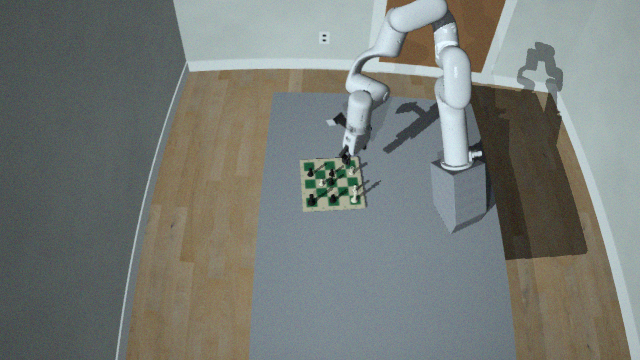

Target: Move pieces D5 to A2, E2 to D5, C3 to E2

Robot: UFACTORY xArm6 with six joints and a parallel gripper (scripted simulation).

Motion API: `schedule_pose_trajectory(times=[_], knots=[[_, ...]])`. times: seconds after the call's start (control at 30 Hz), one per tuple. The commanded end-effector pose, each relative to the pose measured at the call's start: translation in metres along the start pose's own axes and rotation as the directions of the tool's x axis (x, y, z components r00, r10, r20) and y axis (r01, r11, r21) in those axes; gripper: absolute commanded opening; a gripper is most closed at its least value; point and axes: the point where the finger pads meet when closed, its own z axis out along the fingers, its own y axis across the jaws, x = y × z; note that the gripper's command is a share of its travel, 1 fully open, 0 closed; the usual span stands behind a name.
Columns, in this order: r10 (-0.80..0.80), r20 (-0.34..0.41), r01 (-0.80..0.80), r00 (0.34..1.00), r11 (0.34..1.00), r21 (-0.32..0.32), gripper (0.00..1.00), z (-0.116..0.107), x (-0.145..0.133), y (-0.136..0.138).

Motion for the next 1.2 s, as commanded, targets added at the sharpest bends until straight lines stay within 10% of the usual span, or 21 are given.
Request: schedule_pose_trajectory(times=[0.0,0.63,0.67,1.17], knots=[[0.001,-0.002,-0.001,1.0,1.0,0.002,1.0,-0.001,0.001,-0.001],[-0.006,-0.001,0.006,1.0,1.0,0.003,1.0,-0.005,0.106,-0.103],[-0.006,-0.001,0.006,1.0,1.0,0.003,0.37,-0.005,0.106,-0.103],[-0.006,-0.001,0.006,1.0,1.0,0.003,0.37,-0.005,0.106,-0.103]])
